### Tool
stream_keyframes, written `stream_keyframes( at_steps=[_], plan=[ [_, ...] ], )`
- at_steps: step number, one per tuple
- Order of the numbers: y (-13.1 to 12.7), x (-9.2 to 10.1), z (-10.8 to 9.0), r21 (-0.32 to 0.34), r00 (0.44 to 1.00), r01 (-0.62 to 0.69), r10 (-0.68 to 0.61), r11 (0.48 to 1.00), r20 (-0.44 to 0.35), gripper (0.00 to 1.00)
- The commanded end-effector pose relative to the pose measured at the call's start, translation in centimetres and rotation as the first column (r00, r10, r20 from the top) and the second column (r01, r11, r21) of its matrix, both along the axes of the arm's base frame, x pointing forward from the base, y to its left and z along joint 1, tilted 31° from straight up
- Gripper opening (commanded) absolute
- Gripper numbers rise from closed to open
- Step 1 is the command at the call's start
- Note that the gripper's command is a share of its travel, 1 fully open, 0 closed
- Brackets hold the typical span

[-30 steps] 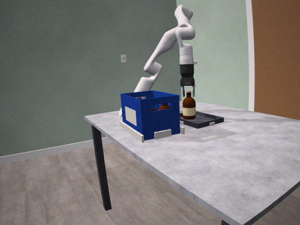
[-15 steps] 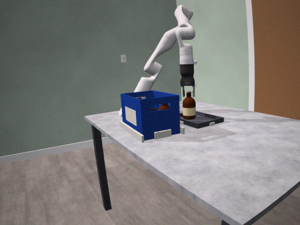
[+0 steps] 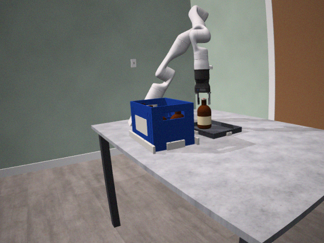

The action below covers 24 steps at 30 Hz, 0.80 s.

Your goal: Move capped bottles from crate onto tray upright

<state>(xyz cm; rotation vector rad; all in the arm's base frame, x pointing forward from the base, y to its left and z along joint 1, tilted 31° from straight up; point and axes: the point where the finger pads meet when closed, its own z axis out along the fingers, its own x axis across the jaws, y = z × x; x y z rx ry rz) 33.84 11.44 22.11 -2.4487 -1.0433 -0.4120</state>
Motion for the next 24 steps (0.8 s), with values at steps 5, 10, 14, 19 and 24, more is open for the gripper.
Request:
stream_keyframes(
  at_steps=[5,10,14,19,24],
  plan=[
    [0.0,0.0,0.0,0.0,1.0,0.001,-0.001,1.0,0.001,1.0],
    [-0.5,-0.1,0.9,0.0,1.0,0.0,0.0,1.0,0.001,1.0],
    [-1.2,-0.2,2.0,0.001,1.0,-0.001,0.001,1.0,0.001,1.0],
    [-2.1,-0.3,3.5,0.002,1.0,-0.002,0.002,1.0,0.002,1.0],
    [-2.6,-0.4,4.3,0.003,1.0,-0.003,0.003,1.0,0.002,1.0]
  ],
)
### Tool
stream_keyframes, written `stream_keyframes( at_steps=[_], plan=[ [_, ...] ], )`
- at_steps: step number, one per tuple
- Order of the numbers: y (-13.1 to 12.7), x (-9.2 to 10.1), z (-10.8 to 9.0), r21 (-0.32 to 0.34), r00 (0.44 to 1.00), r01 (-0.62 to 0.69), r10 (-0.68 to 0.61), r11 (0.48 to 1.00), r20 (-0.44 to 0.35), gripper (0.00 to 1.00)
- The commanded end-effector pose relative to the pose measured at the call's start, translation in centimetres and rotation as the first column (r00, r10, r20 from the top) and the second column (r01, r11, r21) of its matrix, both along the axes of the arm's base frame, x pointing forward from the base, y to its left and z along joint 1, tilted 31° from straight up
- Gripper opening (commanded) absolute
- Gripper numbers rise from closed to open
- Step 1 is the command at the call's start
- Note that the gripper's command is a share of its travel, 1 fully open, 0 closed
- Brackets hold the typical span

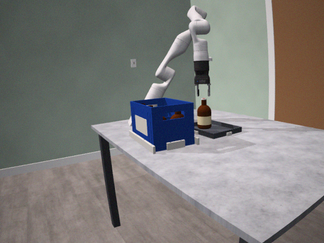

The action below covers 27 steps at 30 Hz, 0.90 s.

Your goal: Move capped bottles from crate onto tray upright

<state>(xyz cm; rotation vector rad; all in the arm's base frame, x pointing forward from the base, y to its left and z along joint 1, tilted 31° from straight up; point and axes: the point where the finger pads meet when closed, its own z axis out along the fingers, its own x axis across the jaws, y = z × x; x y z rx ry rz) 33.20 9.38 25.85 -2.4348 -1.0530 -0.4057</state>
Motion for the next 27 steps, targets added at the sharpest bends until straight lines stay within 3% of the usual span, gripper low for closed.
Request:
stream_keyframes(
  at_steps=[1,18,27],
  plan=[
    [-0.1,0.0,0.1,0.0,1.0,0.001,-0.001,1.0,0.002,1.0],
    [-0.9,0.1,1.4,0.0,1.0,0.002,-0.002,1.0,0.006,1.0],
    [-2.4,-0.2,4.0,0.0,1.0,0.002,-0.002,1.0,0.006,1.0]
  ],
)
